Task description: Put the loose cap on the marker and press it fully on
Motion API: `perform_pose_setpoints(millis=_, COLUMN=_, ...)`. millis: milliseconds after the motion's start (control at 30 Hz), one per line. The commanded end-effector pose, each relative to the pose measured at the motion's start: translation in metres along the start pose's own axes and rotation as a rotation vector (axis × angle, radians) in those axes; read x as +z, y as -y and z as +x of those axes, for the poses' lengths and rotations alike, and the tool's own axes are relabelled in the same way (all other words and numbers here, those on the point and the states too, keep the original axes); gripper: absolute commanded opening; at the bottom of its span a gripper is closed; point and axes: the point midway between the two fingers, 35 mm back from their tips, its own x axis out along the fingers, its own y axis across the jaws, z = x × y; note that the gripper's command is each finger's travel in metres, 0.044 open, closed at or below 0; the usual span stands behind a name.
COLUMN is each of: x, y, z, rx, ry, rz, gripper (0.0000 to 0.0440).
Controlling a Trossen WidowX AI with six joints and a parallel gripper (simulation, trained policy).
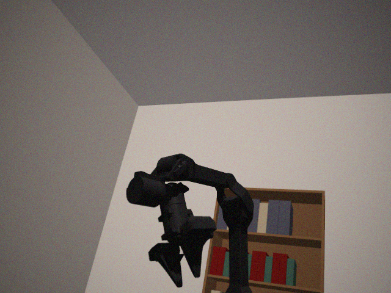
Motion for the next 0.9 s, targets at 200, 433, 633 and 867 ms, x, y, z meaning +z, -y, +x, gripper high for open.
perform_pose_setpoints(millis=200, x=-0.024, y=-0.013, z=0.007, rx=0.061, ry=-0.011, rz=-0.007, gripper=0.0316)
perform_pose_setpoints(millis=433, x=-0.041, y=-0.021, z=0.015, rx=0.107, ry=-0.022, rz=-0.022, gripper=0.031)
perform_pose_setpoints(millis=633, x=-0.054, y=-0.025, z=0.023, rx=0.147, ry=-0.036, rz=-0.05, gripper=0.0303)
perform_pose_setpoints(millis=867, x=-0.067, y=-0.028, z=0.033, rx=0.193, ry=-0.052, rz=-0.096, gripper=0.0294)
